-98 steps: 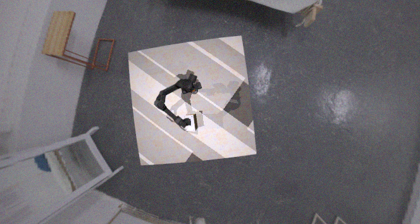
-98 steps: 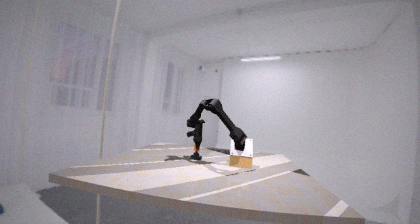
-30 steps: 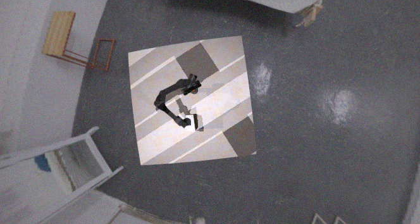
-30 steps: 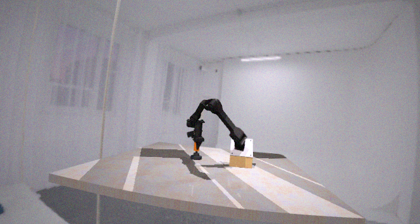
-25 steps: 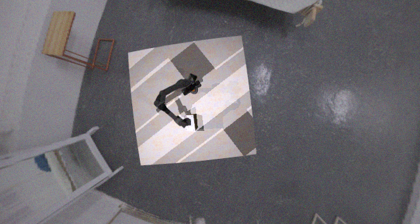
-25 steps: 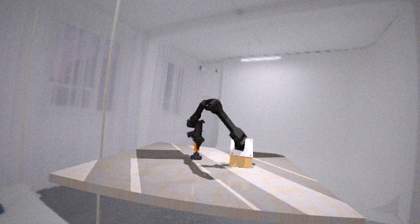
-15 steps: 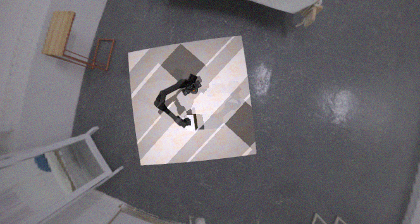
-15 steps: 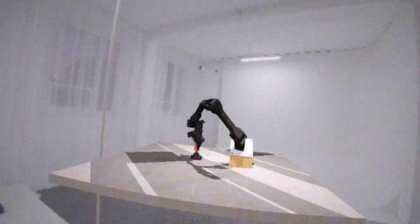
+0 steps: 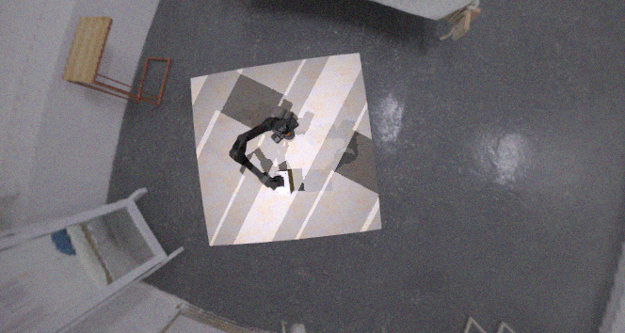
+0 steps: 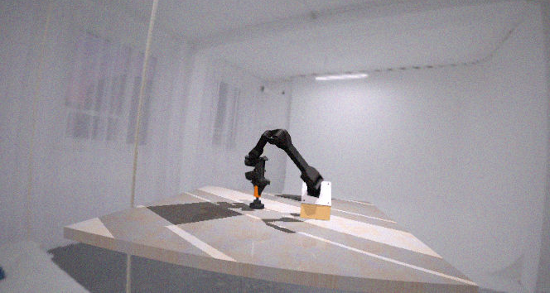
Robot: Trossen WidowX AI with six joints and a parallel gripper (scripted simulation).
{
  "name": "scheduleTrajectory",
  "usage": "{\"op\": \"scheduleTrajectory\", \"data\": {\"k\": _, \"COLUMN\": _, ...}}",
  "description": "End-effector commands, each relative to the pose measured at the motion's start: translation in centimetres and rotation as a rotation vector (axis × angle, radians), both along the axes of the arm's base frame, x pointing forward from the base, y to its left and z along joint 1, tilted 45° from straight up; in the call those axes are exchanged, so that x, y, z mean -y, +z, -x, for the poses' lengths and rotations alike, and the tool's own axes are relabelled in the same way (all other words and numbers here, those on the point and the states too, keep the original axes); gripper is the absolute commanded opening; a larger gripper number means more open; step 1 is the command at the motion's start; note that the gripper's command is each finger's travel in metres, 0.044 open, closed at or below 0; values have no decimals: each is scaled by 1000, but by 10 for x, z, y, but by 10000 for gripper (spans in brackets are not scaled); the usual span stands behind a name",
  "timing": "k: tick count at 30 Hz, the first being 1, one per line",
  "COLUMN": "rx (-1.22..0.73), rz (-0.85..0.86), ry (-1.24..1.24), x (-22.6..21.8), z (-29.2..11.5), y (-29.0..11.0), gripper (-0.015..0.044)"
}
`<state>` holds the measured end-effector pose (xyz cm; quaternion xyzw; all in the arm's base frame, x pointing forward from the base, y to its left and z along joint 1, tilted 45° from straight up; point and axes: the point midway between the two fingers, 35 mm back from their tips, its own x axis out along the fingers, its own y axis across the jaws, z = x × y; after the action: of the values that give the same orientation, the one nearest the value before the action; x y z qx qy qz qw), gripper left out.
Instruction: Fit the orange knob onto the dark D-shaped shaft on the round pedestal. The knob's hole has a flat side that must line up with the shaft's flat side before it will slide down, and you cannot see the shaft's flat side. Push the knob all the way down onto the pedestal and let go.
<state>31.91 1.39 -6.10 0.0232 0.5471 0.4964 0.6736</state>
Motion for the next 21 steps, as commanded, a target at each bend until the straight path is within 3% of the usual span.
{"op": "scheduleTrajectory", "data": {"k": 1, "rx": 16, "rz": 0, "ry": 15, "x": 0, "z": -1, "y": -2, "gripper": 0}}
{"op": "scheduleTrajectory", "data": {"k": 21, "rx": 16, "rz": 0, "ry": 15, "x": 0, "z": 0, "y": -1, "gripper": 0}}
